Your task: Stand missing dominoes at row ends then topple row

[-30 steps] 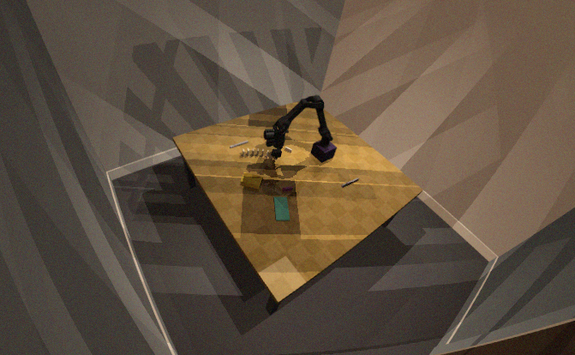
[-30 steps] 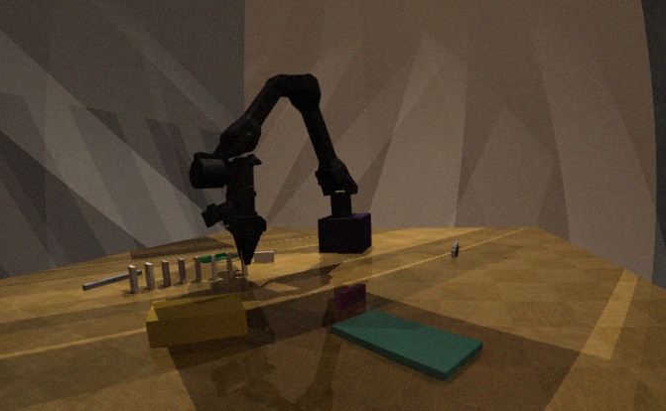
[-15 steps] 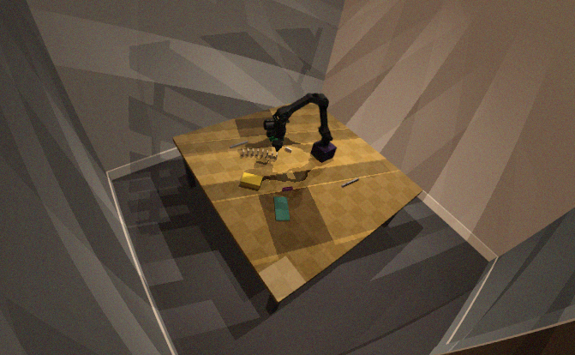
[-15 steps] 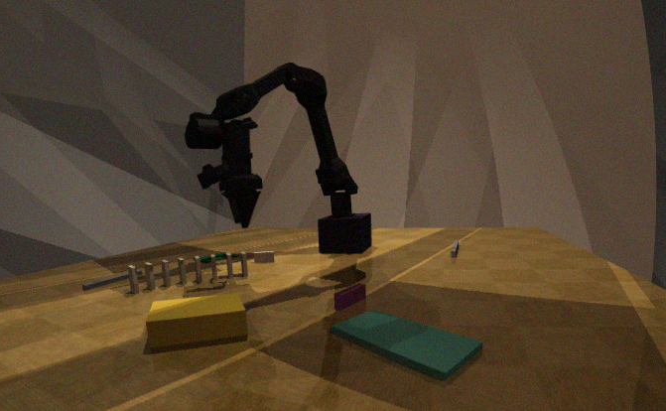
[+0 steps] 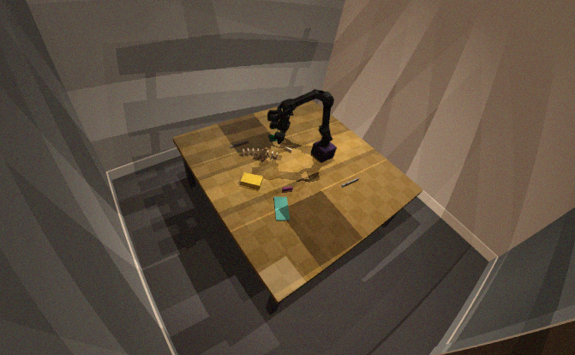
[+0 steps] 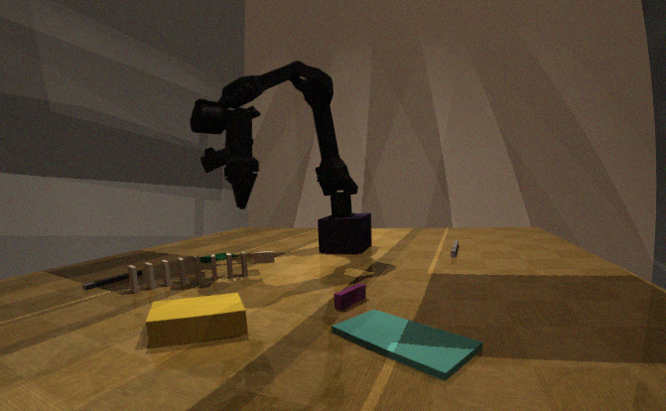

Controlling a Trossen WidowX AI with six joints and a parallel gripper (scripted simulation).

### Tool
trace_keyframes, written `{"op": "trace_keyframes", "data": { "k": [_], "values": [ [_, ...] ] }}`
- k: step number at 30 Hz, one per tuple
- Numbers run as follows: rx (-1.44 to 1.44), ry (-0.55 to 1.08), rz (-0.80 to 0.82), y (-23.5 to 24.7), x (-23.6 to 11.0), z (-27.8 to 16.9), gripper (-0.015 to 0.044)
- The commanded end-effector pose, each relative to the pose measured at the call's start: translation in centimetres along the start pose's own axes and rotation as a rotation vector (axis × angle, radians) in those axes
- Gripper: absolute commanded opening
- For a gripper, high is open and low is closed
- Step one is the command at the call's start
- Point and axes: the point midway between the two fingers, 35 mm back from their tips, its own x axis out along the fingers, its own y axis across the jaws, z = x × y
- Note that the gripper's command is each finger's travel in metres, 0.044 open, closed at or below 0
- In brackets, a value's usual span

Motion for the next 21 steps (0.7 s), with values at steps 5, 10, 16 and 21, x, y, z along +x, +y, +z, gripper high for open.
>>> {"op": "trace_keyframes", "data": {
  "k": [5,10,16,21],
  "values": [
    [0.192,0.012,-0.010,-7.5,5.0,-3.0,0.0440],
    [0.211,0.012,-0.011,-8.1,6.1,-3.4,0.0440],
    [0.212,0.012,-0.012,-8.2,11.4,-3.6,0.0440],
    [0.210,0.013,-0.011,-8.1,12.0,-3.8,0.0440]
  ]
}}
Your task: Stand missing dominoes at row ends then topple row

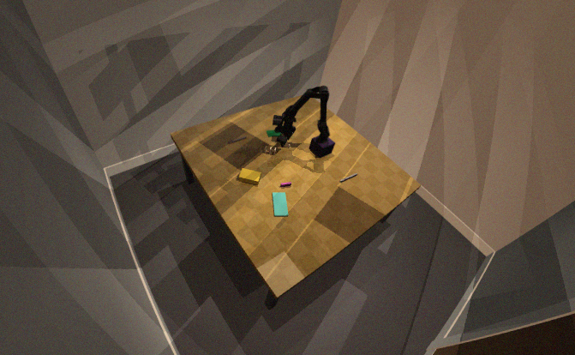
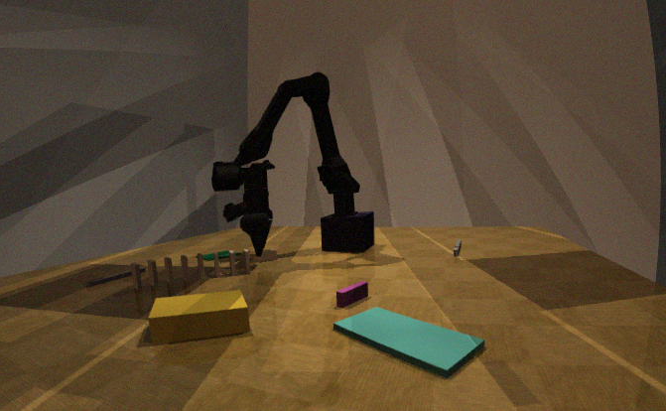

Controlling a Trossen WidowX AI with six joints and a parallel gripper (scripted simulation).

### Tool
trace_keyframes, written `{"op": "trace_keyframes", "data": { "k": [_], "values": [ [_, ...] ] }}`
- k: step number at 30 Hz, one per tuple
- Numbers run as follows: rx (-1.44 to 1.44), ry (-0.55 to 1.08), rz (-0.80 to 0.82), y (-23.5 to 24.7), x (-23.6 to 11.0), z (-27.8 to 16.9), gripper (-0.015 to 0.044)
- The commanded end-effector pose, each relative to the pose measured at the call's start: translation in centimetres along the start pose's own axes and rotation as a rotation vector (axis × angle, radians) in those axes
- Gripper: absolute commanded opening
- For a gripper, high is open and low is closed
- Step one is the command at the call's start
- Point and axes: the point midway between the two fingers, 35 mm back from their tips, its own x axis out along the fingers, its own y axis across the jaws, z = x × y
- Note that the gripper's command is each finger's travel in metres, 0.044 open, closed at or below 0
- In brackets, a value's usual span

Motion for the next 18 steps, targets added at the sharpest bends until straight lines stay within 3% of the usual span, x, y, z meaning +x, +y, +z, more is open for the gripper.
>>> {"op": "trace_keyframes", "data": {
  "k": [1,14,18],
  "values": [
    [-0.004,-0.012,0.012,0.3,0.2,0.1,0.0440],
    [-0.004,-0.012,0.012,0.3,1.6,0.1,0.0440],
    [-0.004,-0.012,0.012,0.3,1.6,0.1,0.0335]
  ]
}}
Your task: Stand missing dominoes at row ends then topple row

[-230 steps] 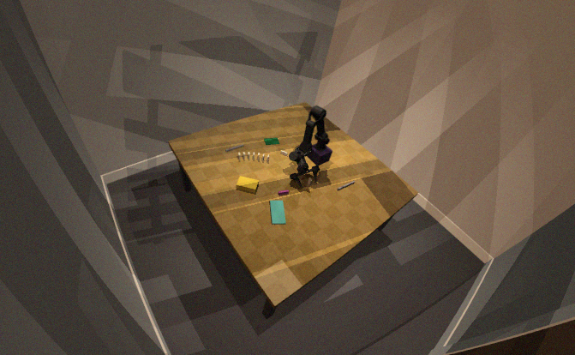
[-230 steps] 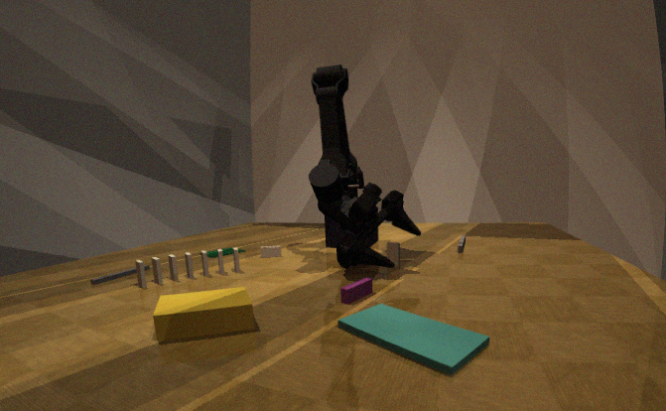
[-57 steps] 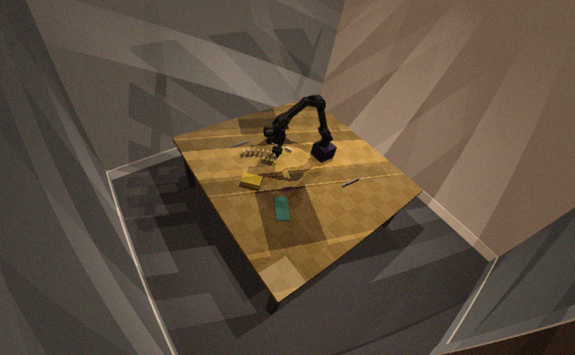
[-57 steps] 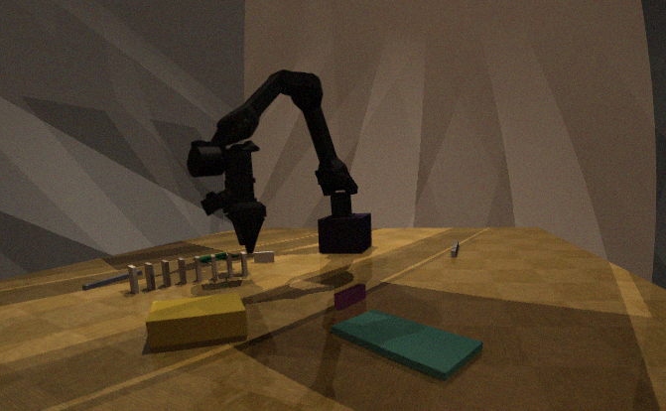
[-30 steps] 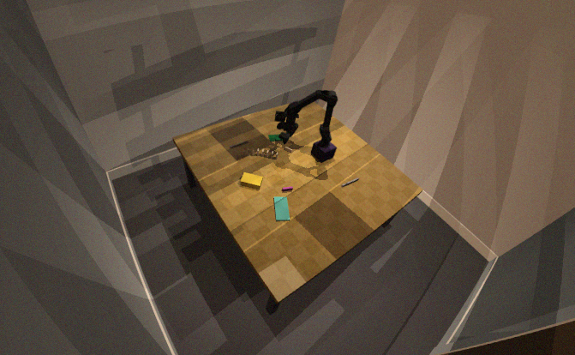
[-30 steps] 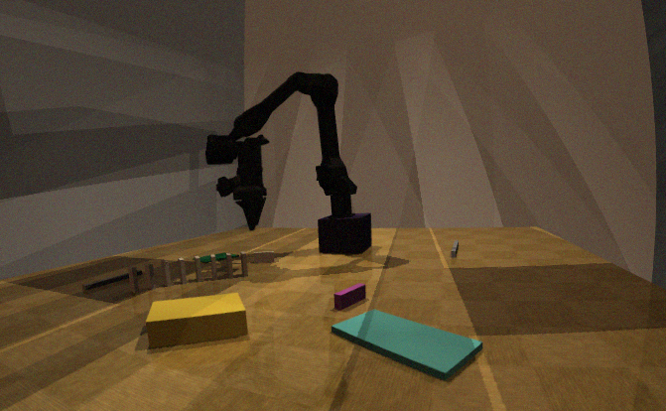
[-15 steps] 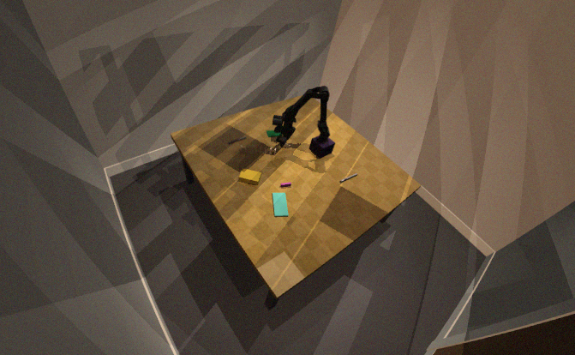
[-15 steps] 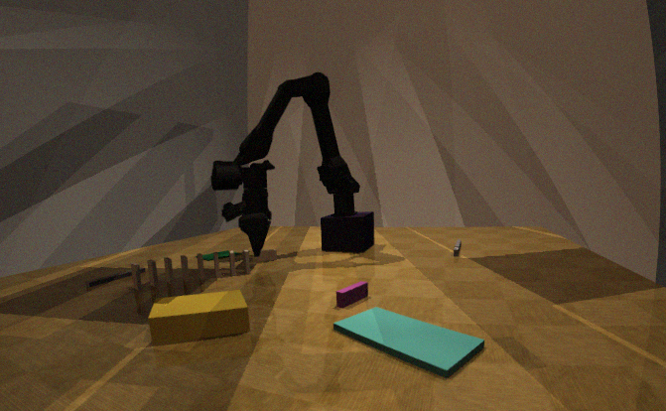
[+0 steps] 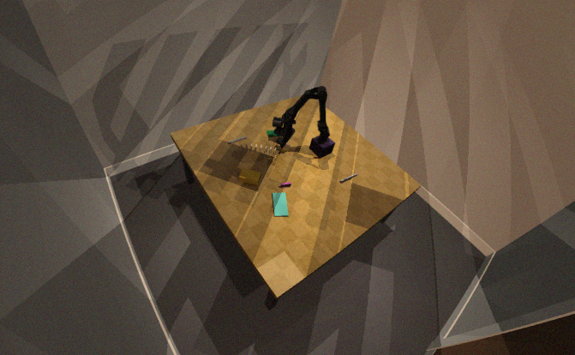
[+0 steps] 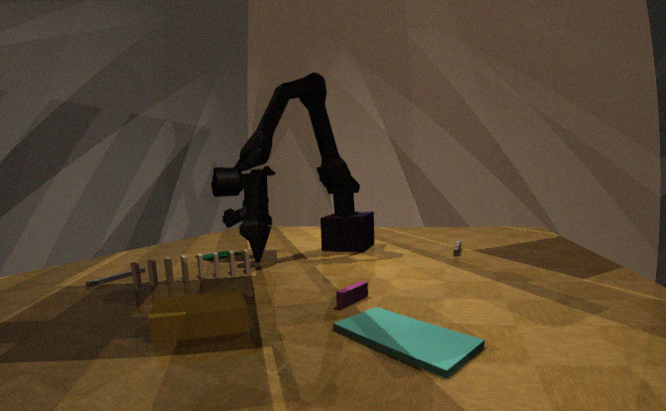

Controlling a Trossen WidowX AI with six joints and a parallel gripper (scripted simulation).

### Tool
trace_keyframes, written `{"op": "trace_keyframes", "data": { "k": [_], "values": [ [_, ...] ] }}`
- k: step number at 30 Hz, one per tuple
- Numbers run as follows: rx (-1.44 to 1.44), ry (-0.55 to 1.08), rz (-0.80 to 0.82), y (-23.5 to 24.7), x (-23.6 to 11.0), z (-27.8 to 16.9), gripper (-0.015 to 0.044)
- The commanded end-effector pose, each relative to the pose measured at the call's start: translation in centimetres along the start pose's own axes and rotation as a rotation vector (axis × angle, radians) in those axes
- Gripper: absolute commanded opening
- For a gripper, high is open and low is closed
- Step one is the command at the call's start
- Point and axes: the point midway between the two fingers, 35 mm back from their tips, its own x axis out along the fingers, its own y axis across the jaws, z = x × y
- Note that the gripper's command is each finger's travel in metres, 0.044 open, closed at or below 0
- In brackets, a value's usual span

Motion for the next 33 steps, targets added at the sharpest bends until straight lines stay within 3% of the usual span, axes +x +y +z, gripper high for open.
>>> {"op": "trace_keyframes", "data": {
  "k": [1,12,20,30,33],
  "values": [
    [-0.001,0.001,0.005,0.1,0.0,0.0,0.0309],
    [-0.001,0.001,0.005,0.1,0.0,0.0,0.0020],
    [-0.001,0.001,0.005,0.0,-0.8,0.0,0.0020],
    [-0.001,0.000,0.005,-1.0,-13.6,0.2,0.0020],
    [-0.001,0.000,0.005,-1.1,-15.5,0.3,0.0020]
  ]
}}
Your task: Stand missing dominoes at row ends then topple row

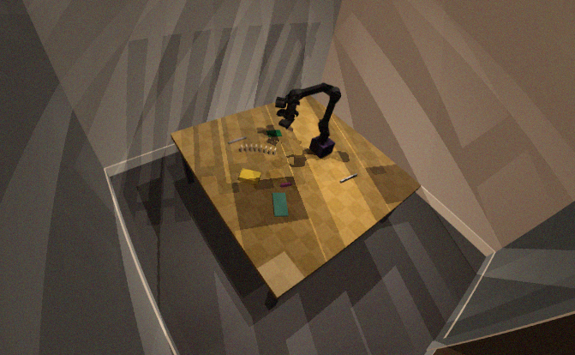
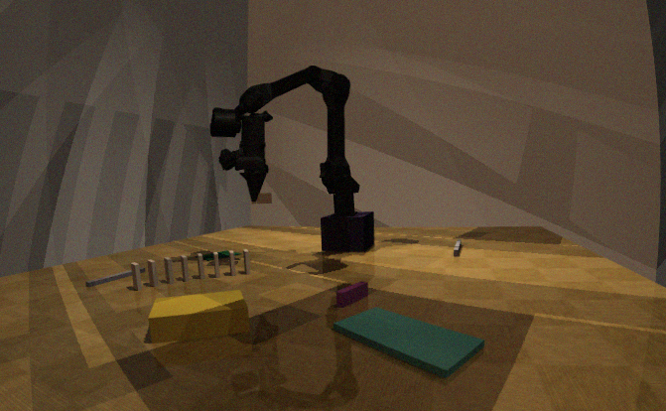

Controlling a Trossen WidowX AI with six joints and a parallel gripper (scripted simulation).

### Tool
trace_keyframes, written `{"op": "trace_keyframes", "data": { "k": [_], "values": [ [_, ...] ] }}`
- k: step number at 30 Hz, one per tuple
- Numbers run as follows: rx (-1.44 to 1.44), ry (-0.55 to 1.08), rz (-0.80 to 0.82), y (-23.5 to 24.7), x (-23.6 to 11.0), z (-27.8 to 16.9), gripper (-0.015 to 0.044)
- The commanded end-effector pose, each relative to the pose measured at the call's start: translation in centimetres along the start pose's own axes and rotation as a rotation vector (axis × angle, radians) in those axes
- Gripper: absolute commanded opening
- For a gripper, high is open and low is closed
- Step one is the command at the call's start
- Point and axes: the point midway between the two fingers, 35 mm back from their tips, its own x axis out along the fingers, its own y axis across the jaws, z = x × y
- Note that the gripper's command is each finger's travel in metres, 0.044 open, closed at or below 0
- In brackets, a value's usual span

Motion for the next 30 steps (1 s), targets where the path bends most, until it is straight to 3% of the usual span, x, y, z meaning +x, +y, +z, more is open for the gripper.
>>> {"op": "trace_keyframes", "data": {
  "k": [1,4,11,21,30],
  "values": [
    [-0.006,0.013,0.000,-0.2,-1.6,-0.3,0.0020],
    [-0.016,0.014,0.001,0.6,-1.7,-0.4,0.0020],
    [-0.122,0.020,0.010,8.9,-1.8,-3.4,0.0020],
    [-0.279,0.026,0.023,19.0,-2.2,-13.4,0.0020],
    [-0.250,-0.051,-0.066,19.3,-0.9,-15.3,0.0020]
  ]
}}
